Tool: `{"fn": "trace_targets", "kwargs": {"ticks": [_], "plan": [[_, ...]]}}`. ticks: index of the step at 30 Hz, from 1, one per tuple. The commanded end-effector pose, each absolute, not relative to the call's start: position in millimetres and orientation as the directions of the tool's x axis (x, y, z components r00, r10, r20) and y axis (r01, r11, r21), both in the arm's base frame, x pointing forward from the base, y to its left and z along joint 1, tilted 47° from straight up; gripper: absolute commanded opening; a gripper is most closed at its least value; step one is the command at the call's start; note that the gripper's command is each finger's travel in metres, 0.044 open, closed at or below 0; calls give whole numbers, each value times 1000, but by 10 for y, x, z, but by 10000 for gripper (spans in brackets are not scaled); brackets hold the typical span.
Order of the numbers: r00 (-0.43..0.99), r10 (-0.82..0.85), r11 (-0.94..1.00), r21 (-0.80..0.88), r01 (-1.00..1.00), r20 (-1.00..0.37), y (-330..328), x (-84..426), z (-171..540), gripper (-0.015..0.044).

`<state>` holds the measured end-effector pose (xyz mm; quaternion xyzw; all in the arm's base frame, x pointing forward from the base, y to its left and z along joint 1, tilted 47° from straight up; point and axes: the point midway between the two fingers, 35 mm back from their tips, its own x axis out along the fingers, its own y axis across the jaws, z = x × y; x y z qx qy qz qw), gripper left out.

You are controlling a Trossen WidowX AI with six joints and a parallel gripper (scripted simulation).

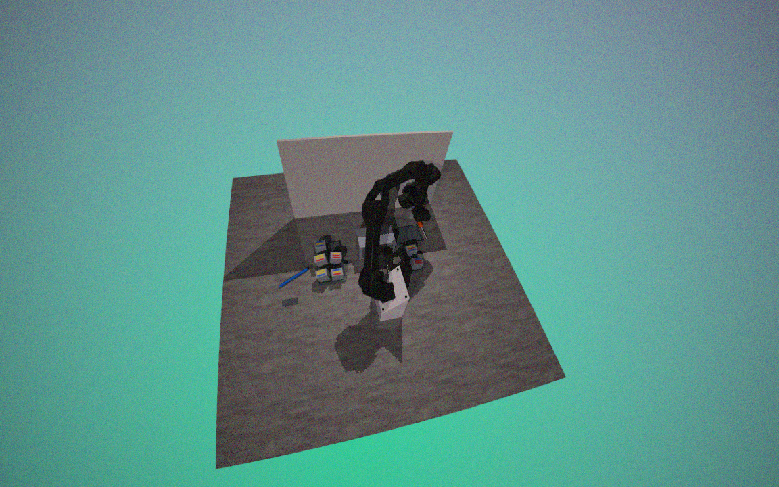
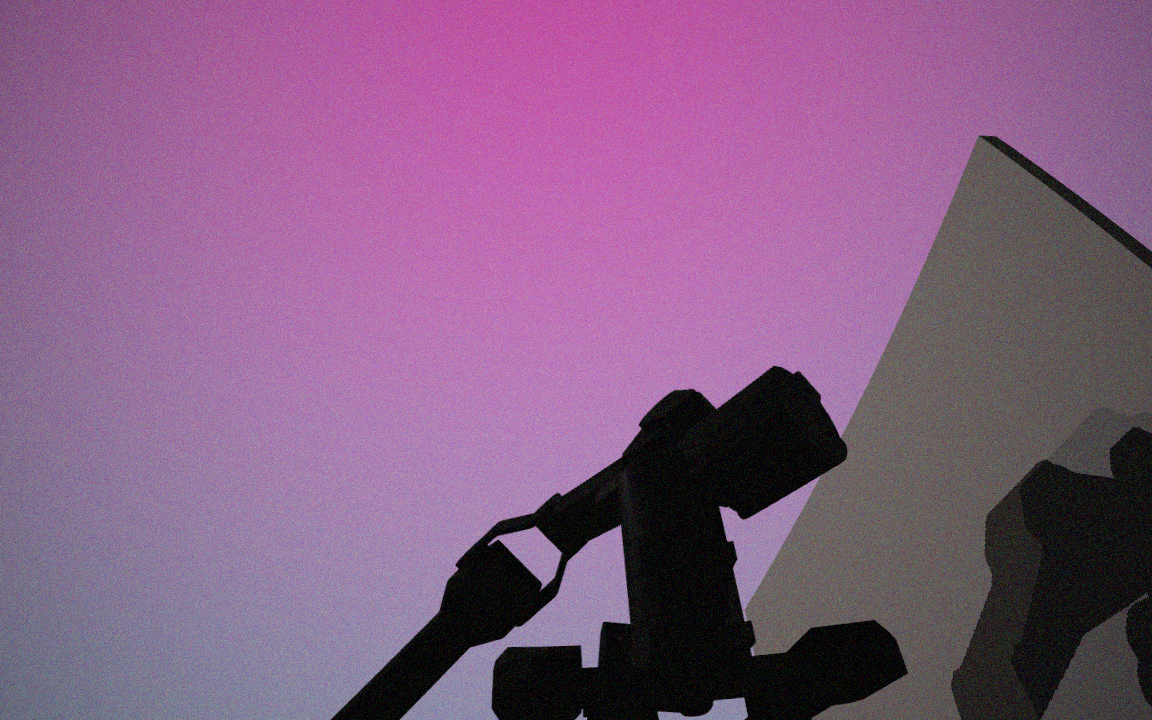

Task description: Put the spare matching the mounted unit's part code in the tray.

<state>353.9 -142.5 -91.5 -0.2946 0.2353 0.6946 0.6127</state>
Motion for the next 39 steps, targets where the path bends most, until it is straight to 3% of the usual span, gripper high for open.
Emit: {"fn": "trace_targets", "kwargs": {"ticks": [1, 39], "plan": [[-77, 716, -135, -30, -990, -694, -1377, 3538, -957, 0], [-76, 715, -135, -31, -990, -695, -1122, 3550, -1225, 0]]}}
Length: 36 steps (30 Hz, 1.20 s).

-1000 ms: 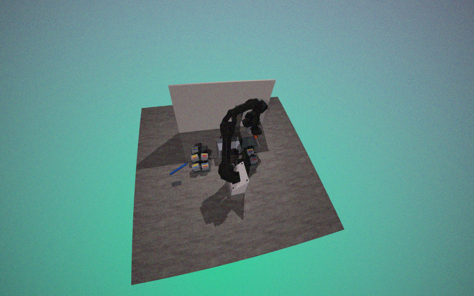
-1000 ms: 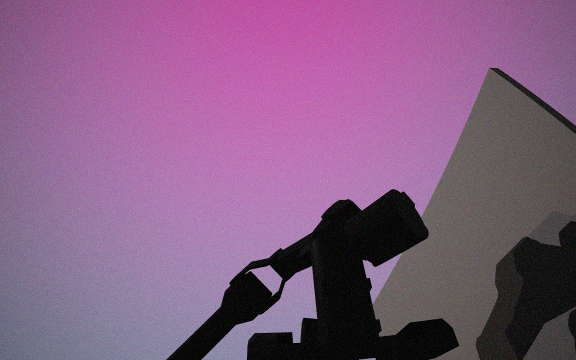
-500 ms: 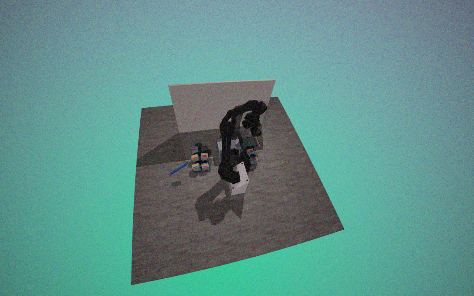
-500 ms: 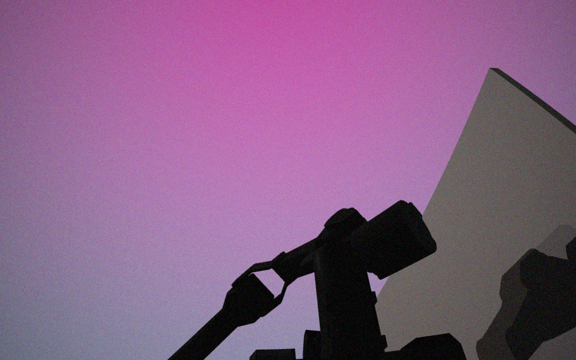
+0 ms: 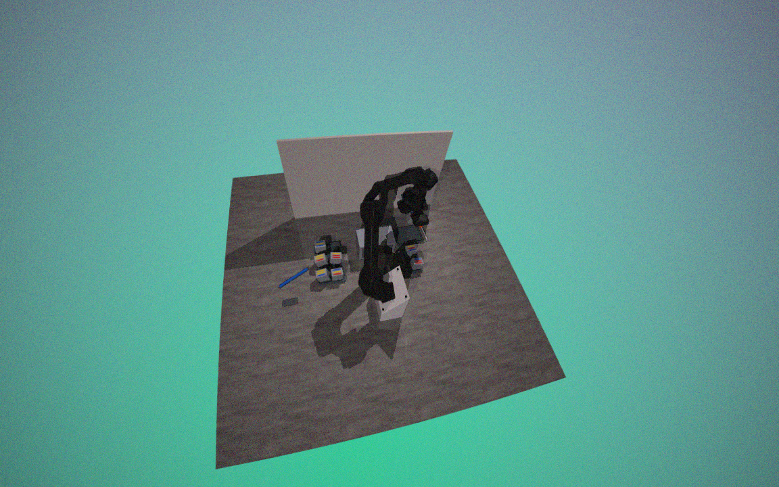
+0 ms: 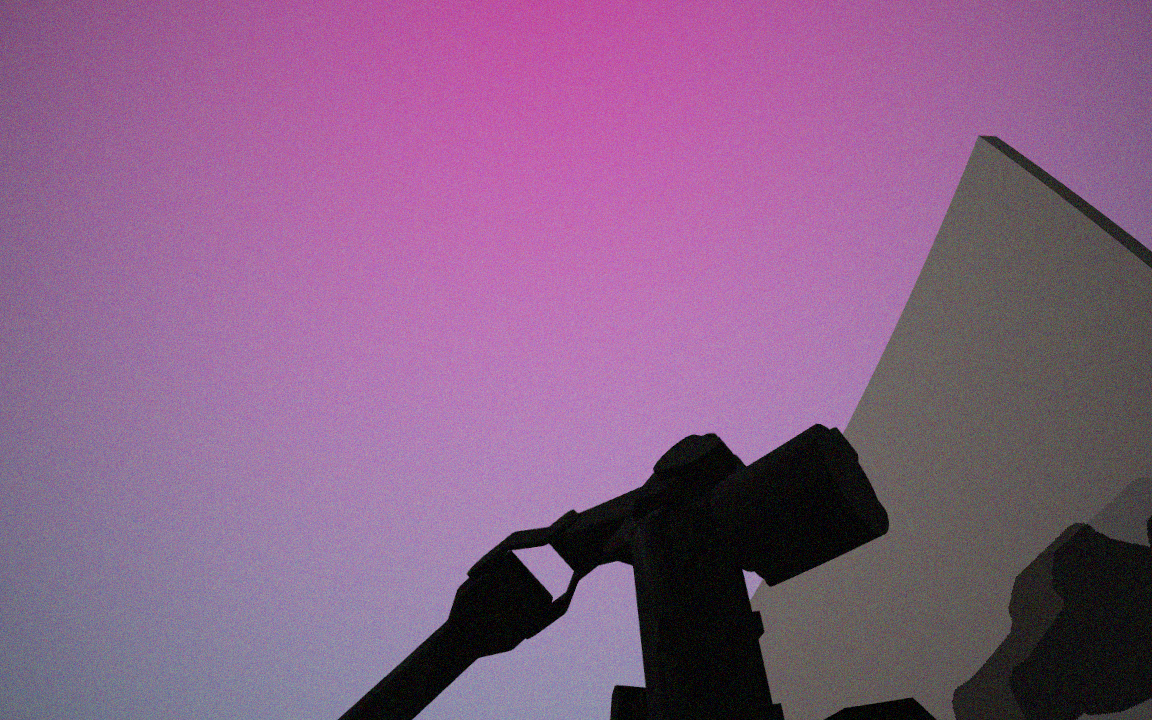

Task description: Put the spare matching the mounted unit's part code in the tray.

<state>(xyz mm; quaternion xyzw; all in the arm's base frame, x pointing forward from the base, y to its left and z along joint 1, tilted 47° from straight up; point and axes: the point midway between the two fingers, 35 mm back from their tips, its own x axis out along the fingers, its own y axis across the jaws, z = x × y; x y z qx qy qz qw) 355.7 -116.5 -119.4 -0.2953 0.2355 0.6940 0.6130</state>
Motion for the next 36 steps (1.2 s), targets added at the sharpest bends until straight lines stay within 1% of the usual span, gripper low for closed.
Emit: {"fn": "trace_targets", "kwargs": {"ticks": [1, 36], "plan": [[-76, 715, -135, -31, -990, -695, -1115, 3550, -1232, 0], [-75, 716, -135, -31, -990, -694, -872, 3525, -1461, 0]]}}
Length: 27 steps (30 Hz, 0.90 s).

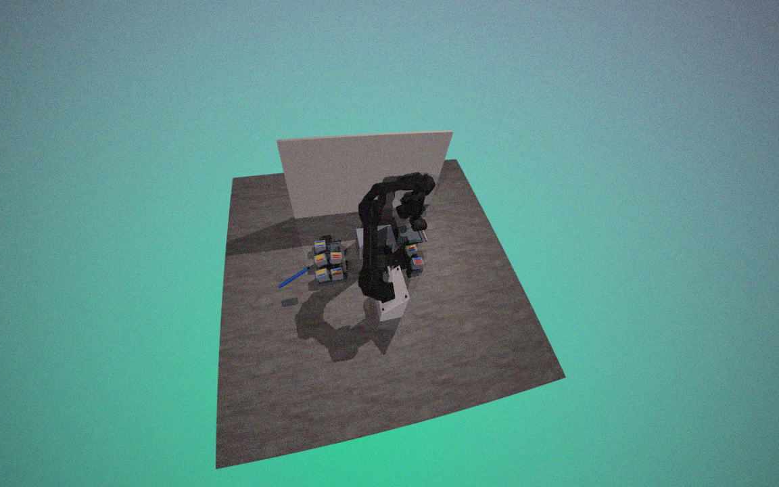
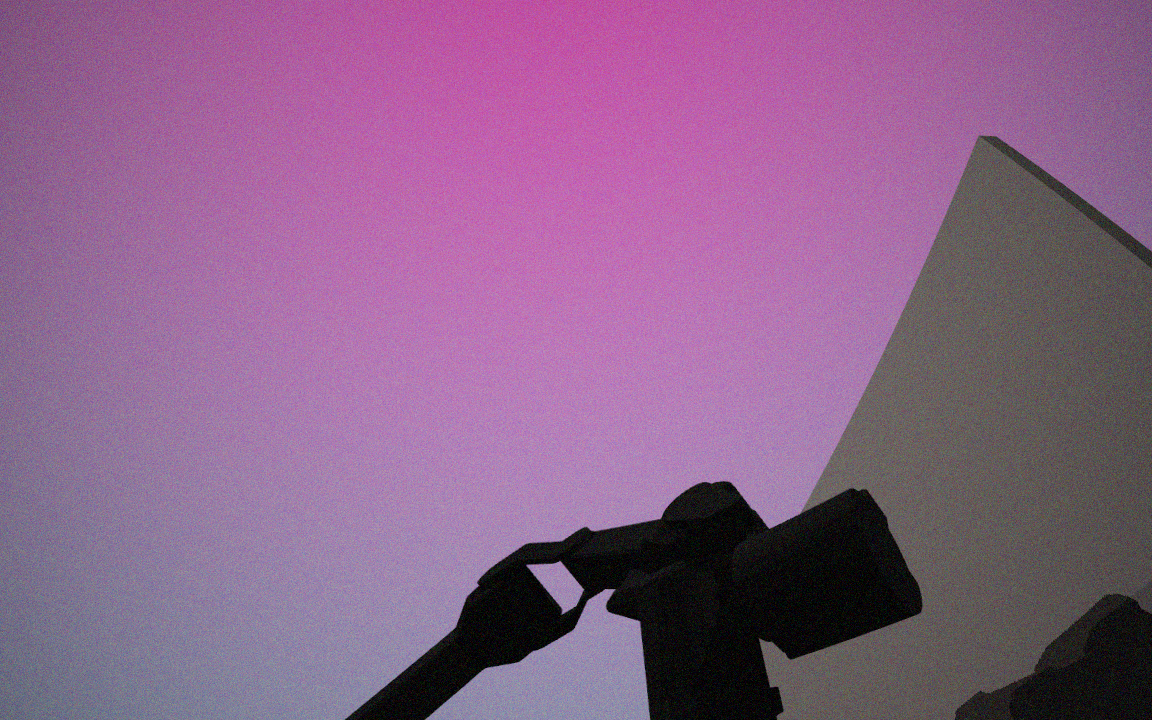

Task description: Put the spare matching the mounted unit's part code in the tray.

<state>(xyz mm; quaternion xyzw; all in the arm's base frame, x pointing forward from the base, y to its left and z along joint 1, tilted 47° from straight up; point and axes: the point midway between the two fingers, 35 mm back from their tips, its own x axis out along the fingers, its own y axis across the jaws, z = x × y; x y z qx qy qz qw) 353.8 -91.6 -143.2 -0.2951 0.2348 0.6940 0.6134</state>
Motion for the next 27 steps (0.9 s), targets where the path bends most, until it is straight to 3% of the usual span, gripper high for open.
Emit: {"fn": "trace_targets", "kwargs": {"ticks": [1, 27], "plan": [[-75, 716, -135, -31, -990, -694, -865, 3524, -1467, 0], [-76, 718, -135, -32, -990, -692, -683, 3484, -1624, 0]]}}
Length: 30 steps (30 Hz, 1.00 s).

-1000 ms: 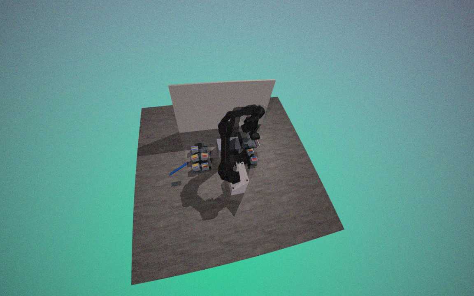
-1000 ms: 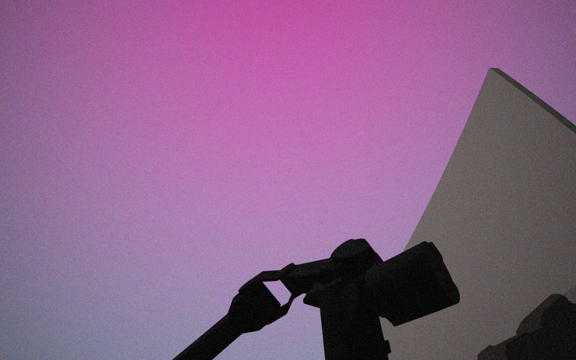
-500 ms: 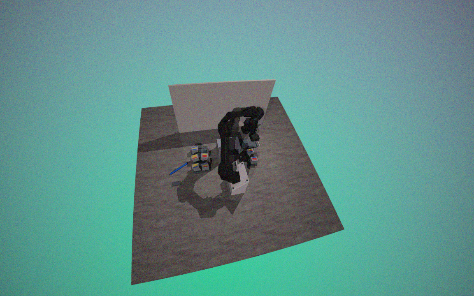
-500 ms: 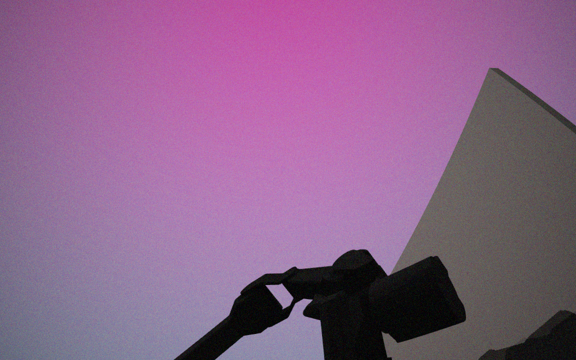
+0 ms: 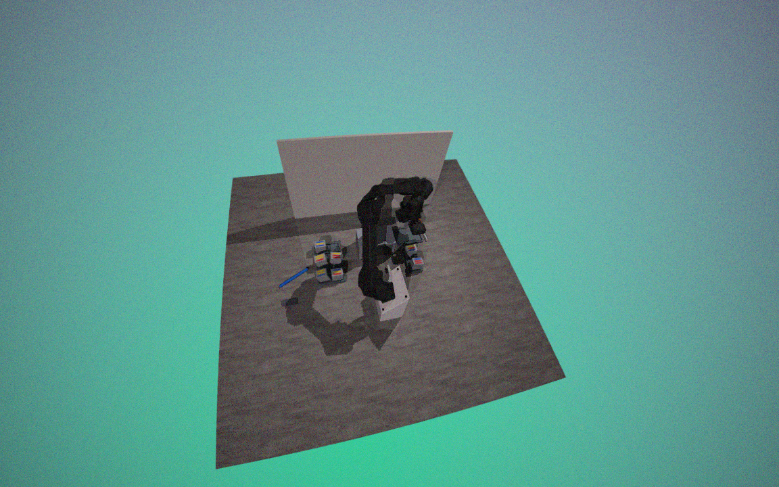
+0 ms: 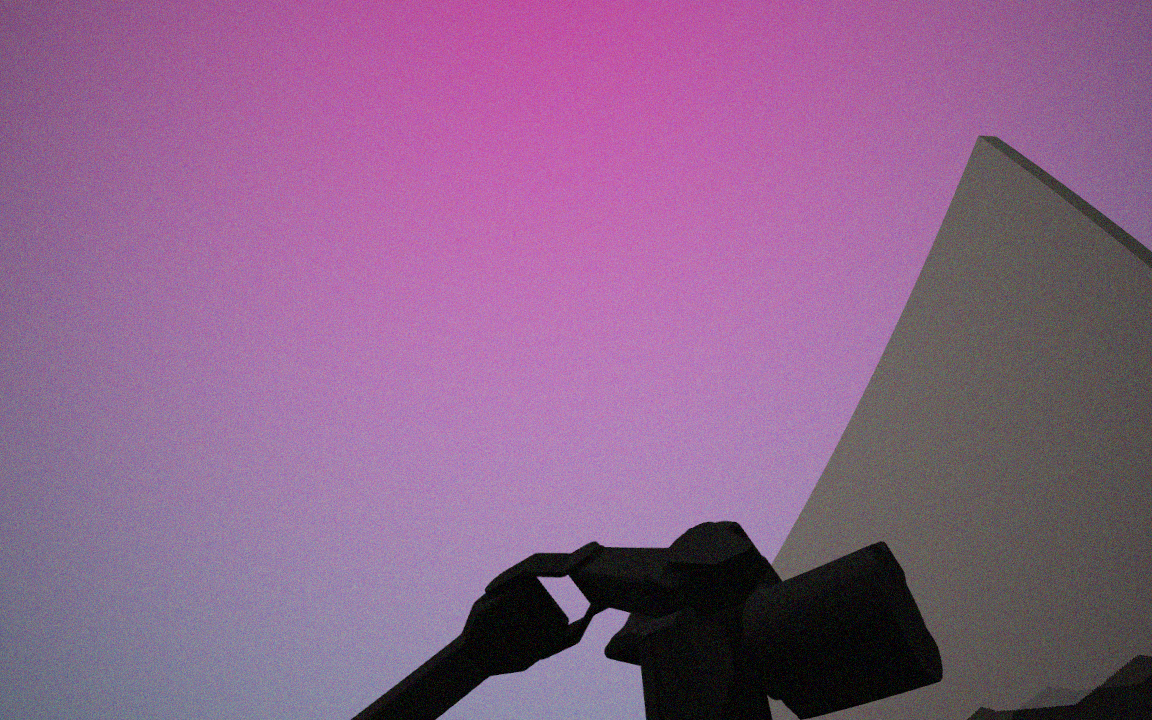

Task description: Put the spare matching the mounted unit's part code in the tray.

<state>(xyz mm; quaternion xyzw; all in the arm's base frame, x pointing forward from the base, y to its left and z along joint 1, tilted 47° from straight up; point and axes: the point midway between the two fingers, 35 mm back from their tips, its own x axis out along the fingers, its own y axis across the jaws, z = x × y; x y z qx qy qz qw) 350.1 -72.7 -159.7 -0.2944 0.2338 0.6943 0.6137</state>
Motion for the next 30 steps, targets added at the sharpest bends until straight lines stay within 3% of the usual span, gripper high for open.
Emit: {"fn": "trace_targets", "kwargs": {"ticks": [1, 30], "plan": [[-76, 718, -135, -32, -990, -692, -676, 3482, -1629, 0], [-77, 721, -136, -32, -990, -689, -473, 3416, -1790, 0]]}}
